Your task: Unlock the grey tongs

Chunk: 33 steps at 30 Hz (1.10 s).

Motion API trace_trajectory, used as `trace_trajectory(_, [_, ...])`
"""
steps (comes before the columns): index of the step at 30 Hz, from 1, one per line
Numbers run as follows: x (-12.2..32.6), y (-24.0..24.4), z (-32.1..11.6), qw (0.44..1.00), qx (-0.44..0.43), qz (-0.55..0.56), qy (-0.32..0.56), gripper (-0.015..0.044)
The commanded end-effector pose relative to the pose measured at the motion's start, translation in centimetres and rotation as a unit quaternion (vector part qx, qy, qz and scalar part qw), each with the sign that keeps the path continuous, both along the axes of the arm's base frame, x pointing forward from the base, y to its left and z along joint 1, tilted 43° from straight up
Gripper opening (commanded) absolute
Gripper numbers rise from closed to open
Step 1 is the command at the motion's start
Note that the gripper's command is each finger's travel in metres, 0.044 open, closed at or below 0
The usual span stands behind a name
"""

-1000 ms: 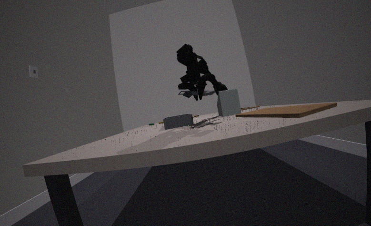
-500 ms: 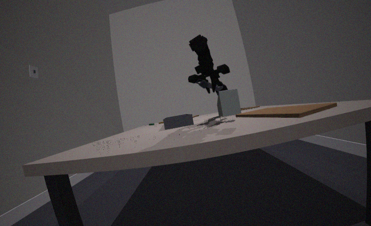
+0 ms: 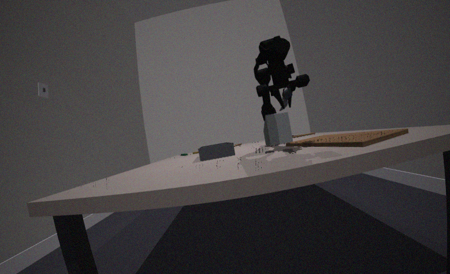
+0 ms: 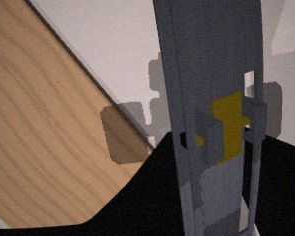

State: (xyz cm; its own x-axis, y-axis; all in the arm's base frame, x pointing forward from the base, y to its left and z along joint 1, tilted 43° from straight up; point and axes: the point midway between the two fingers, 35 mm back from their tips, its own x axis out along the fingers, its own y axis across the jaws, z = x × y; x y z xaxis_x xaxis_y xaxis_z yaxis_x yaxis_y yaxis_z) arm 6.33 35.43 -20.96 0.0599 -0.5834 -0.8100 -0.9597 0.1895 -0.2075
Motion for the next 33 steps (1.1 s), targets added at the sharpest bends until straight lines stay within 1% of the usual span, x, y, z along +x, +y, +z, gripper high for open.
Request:
trace_trajectory(1, [-3.2,0.2,-0.4,0.999,0.001,0.032,0.028,-0.015])
trace_trajectory(11, [-11.0,-0.5,-1.2,0.99,-0.002,0.107,0.091,-0.015])
trace_trajectory(22, [-18.7,-2.7,-1.9,0.971,-0.013,0.182,0.155,-0.015])
trace_trajectory(25, [-19.6,-3.1,-2.0,0.968,-0.015,0.191,0.163,-0.015])
trace_trajectory(33, [-19.6,-3.0,-2.1,0.968,-0.01,0.191,0.161,-0.015])
